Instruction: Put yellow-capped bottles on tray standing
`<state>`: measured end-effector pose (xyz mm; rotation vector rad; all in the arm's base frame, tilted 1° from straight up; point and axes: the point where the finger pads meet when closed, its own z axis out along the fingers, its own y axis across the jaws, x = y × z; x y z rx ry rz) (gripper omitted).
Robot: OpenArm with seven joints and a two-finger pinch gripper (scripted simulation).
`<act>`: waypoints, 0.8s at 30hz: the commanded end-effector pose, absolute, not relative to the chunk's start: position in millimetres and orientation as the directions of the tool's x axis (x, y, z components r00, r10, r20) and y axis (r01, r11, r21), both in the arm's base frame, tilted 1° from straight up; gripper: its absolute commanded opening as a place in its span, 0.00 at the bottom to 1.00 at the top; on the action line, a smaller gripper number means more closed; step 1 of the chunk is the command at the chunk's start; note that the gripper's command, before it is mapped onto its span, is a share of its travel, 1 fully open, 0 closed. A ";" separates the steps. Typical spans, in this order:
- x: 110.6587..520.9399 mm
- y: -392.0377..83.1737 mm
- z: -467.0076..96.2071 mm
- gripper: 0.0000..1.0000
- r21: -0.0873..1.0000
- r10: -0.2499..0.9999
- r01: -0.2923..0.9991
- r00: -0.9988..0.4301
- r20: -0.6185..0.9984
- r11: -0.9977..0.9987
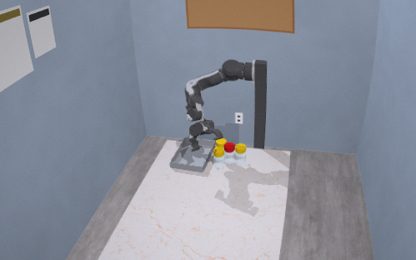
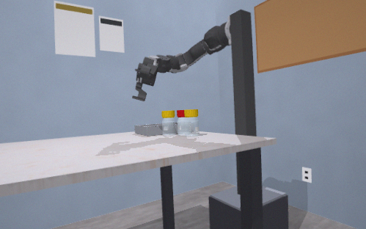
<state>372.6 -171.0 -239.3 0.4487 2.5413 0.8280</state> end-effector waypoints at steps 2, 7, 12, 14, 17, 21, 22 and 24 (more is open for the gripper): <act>373.5 -171.1 -237.5 1.00 0.618 0.425 0.166 -0.854 -0.299 0.769; 373.5 -171.1 -237.5 1.00 0.618 0.425 0.166 -0.854 -0.299 0.769; 373.5 -171.1 -237.5 1.00 0.618 0.425 0.166 -0.854 -0.299 0.769; 373.5 -171.1 -237.5 1.00 0.618 0.425 0.166 -0.854 -0.299 0.769; 373.5 -171.1 -237.5 1.00 0.618 0.425 0.166 -0.854 -0.299 0.769; 369.0 -165.4 -226.6 0.42 0.622 0.452 0.205 -0.850 -0.270 0.756; 367.9 -164.0 -223.9 0.42 0.623 0.459 0.214 -0.849 -0.263 0.752; 365.7 -161.2 -218.4 0.42 0.624 0.473 0.234 -0.846 -0.248 0.745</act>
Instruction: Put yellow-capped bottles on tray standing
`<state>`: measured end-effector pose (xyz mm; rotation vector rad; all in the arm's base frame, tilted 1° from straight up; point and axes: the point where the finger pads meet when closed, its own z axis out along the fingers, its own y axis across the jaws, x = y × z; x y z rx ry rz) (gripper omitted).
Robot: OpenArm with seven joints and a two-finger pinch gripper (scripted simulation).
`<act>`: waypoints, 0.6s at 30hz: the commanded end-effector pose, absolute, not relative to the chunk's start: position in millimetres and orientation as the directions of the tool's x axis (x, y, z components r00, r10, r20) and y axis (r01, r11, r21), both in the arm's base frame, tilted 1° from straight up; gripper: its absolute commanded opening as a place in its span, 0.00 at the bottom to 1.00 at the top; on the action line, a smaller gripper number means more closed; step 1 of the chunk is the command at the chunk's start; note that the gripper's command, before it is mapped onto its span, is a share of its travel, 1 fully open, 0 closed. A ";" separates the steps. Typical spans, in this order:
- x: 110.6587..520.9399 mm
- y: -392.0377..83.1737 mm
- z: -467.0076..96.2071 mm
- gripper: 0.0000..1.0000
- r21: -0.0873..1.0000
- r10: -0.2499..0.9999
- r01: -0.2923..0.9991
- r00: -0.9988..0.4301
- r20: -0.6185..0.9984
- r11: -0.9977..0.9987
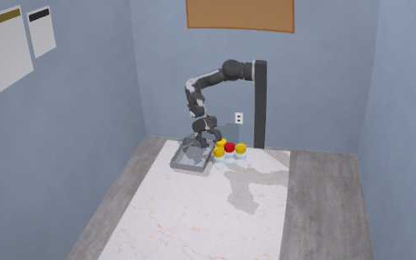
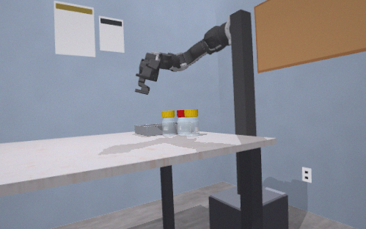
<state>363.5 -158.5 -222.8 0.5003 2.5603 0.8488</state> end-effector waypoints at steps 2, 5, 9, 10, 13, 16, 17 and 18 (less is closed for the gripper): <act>363.4 -158.4 -213.0 0.42 0.626 0.486 0.253 -0.842 -0.233 0.738; 362.3 -156.9 -210.3 0.42 0.626 0.493 0.262 -0.840 -0.226 0.734; 362.3 -156.9 -210.3 0.42 0.626 0.493 0.262 -0.840 -0.226 0.734; 362.3 -156.9 -210.3 0.42 0.626 0.493 0.262 -0.840 -0.226 0.734; 353.4 -151.2 -205.0 0.42 0.620 0.498 0.291 -0.847 -0.188 0.729; 345.2 -146.7 -198.8 0.42 0.611 0.508 0.323 -0.848 -0.152 0.723; 342.5 -145.2 -196.8 0.42 0.608 0.511 0.334 -0.848 -0.140 0.721; 339.7 -143.8 -194.7 0.42 0.604 0.514 0.344 -0.848 -0.128 0.718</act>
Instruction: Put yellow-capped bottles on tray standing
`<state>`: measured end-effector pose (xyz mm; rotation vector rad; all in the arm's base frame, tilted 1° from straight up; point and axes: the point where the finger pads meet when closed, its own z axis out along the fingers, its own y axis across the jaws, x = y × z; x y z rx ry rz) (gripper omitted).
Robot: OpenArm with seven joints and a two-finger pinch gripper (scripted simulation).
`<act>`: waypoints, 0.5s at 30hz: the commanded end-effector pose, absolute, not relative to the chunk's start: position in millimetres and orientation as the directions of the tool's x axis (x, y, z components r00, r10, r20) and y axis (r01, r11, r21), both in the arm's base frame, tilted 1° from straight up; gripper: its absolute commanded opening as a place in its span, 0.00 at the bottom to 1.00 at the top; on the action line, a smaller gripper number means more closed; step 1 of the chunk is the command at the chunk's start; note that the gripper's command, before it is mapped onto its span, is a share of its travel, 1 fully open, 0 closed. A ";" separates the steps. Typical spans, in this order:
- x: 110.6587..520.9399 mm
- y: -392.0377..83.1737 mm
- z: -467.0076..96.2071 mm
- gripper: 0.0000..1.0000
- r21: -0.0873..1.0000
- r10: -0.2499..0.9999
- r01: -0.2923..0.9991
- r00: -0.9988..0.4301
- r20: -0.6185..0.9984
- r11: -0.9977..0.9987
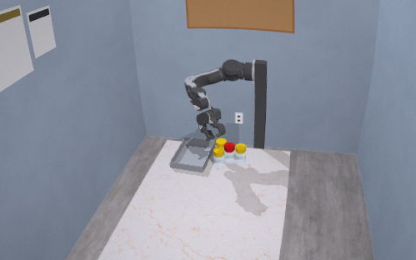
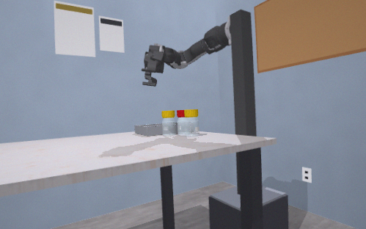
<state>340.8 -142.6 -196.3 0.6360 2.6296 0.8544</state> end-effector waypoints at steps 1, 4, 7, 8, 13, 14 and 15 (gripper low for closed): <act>337.0 -142.3 -192.6 0.42 0.601 0.517 0.355 -0.848 -0.116 0.716; 334.3 -140.8 -190.6 0.42 0.597 0.520 0.365 -0.848 -0.104 0.714; 334.3 -140.8 -190.6 0.42 0.597 0.520 0.365 -0.848 -0.104 0.714; 334.3 -140.8 -190.6 0.42 0.597 0.520 0.365 -0.848 -0.104 0.714; 316.3 -134.2 -184.7 0.42 0.568 0.510 0.399 -0.859 -0.044 0.720; 311.8 -132.7 -183.2 0.42 0.560 0.509 0.408 -0.861 -0.028 0.721; 307.3 -131.2 -181.8 0.42 0.552 0.507 0.417 -0.862 -0.013 0.723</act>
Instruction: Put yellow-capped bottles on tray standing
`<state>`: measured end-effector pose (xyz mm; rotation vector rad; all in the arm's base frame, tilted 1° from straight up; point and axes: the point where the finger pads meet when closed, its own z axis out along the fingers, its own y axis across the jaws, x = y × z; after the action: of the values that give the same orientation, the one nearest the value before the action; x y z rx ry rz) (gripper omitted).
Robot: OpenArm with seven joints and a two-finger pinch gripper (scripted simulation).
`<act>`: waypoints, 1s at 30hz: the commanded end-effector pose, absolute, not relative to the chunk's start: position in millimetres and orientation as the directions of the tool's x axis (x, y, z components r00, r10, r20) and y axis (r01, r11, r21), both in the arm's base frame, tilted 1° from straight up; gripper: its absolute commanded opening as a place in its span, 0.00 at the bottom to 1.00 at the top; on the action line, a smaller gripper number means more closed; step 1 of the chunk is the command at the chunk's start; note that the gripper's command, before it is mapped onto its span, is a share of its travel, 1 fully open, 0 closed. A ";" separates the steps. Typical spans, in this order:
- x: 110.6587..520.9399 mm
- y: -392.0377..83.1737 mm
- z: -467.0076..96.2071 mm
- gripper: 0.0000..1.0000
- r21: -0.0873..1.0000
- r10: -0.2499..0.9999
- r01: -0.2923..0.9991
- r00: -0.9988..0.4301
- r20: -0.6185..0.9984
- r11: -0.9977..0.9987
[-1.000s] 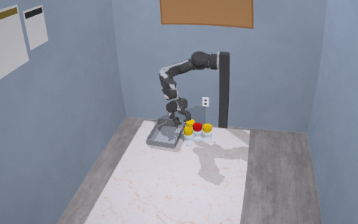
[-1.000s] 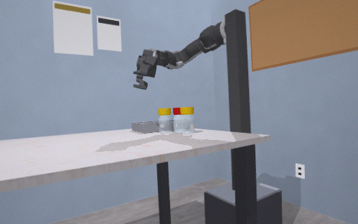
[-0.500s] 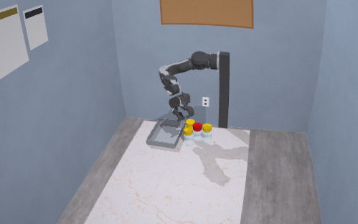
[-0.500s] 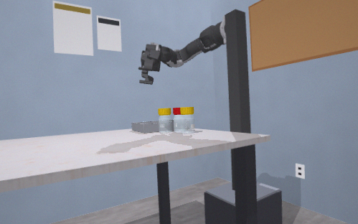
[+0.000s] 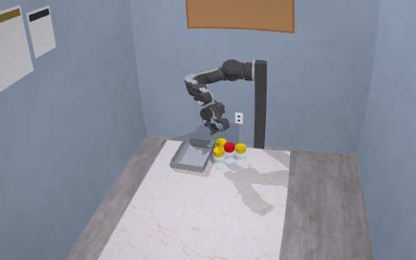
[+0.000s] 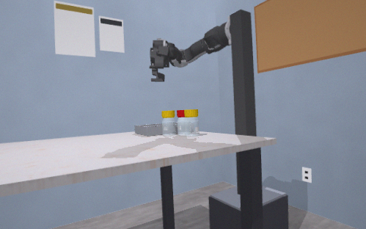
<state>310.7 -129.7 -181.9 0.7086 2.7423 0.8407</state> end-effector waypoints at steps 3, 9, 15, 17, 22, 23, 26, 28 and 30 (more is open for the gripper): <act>293.8 -126.6 -177.6 0.42 0.525 0.502 0.443 -0.864 0.034 0.727; 289.3 -125.1 -176.2 0.42 0.516 0.500 0.451 -0.865 0.050 0.729; 265.5 -120.8 -170.7 0.42 0.465 0.471 0.467 -0.874 0.116 0.752; 253.4 -118.9 -168.1 0.42 0.437 0.459 0.475 -0.876 0.150 0.764; 229.1 -115.1 -162.9 0.42 0.379 0.434 0.487 -0.873 0.220 0.787; 229.1 -115.1 -162.9 0.42 0.379 0.434 0.487 -0.873 0.220 0.787; 229.1 -115.1 -162.9 0.42 0.379 0.434 0.487 -0.873 0.220 0.787; 229.1 -115.1 -162.9 0.42 0.379 0.434 0.487 -0.873 0.220 0.787; 229.7 -114.4 -162.8 0.42 0.384 0.432 0.483 -0.875 0.218 0.787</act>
<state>229.0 -114.5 -163.8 0.7945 3.0852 0.7111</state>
